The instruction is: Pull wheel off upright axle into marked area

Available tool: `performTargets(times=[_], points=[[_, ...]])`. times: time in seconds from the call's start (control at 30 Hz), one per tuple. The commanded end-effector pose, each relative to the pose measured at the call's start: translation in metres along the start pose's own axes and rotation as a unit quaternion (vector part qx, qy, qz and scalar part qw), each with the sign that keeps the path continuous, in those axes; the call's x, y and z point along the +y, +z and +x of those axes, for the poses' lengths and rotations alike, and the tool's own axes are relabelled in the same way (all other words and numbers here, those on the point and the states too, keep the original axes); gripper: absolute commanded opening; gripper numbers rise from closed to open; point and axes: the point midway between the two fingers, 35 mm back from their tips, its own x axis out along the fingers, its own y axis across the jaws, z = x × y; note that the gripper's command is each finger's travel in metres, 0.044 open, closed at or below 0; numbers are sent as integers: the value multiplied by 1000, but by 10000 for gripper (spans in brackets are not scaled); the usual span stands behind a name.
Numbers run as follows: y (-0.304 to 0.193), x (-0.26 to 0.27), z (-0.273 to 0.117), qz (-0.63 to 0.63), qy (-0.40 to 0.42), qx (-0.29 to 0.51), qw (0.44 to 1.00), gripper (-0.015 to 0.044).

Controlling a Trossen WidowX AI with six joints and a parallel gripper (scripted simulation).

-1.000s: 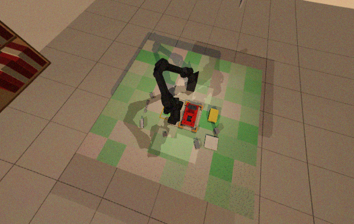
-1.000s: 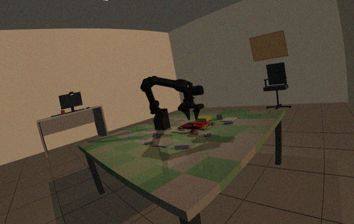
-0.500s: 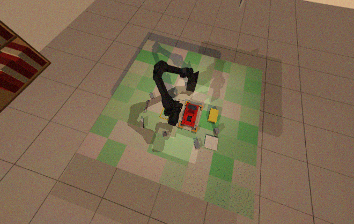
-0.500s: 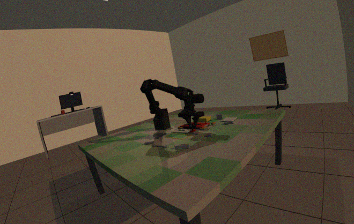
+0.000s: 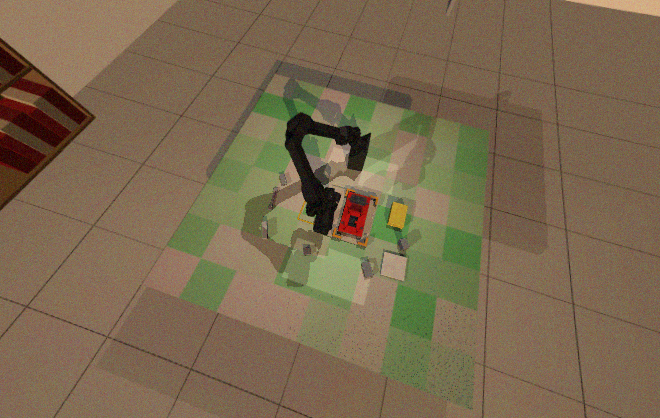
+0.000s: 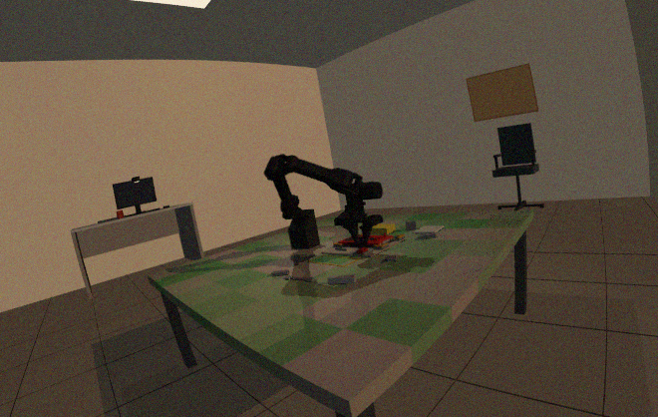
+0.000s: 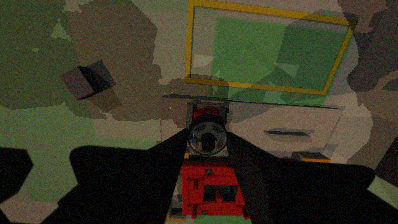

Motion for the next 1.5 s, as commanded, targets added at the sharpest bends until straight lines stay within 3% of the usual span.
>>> performTargets(times=[0.0,1.47], points=[[0,1,-2,3,1,0,1000,0],[0,1,-16,1,2,0,1000,0]])
